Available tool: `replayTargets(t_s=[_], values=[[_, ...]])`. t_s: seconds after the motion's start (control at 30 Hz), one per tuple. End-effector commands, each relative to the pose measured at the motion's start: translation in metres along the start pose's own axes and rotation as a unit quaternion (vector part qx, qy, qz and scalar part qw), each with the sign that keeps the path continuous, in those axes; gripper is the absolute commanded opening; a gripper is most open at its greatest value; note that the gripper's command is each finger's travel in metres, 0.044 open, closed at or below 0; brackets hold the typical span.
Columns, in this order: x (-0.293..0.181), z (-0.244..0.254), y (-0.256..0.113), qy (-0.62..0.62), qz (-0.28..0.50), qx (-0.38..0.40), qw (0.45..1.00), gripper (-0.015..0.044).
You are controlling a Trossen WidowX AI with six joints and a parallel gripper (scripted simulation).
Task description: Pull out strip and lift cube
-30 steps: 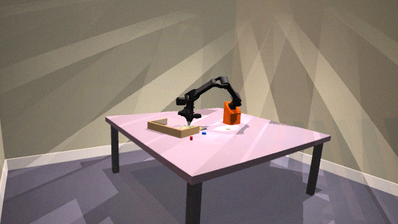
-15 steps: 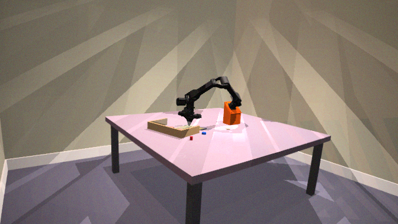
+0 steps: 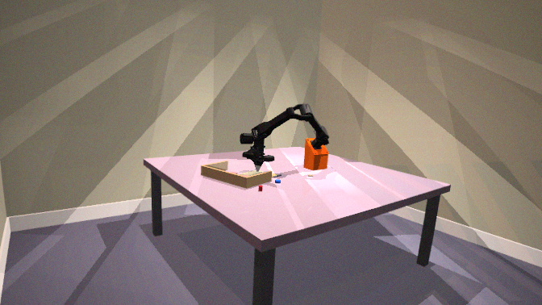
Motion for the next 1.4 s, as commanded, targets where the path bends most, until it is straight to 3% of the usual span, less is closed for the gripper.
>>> replayTargets(t_s=[0.0,1.37], values=[[-0.0004,0.0007,0.0015,0.001,0.000,0.002,1.000,0.0000],[-0.0103,0.0010,0.0049,0.002,0.000,0.002,1.000,0.0000]])
Point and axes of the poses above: the point midway between the two fingers, 35 mm back from their tips, its own y axis out along the fingers, its own z axis across the jaws, x = y × z, the point moved 7 cm from there along -y, back along the fingers, and after that the axes turned 5 degrees about -y, right-handed, at the moved point
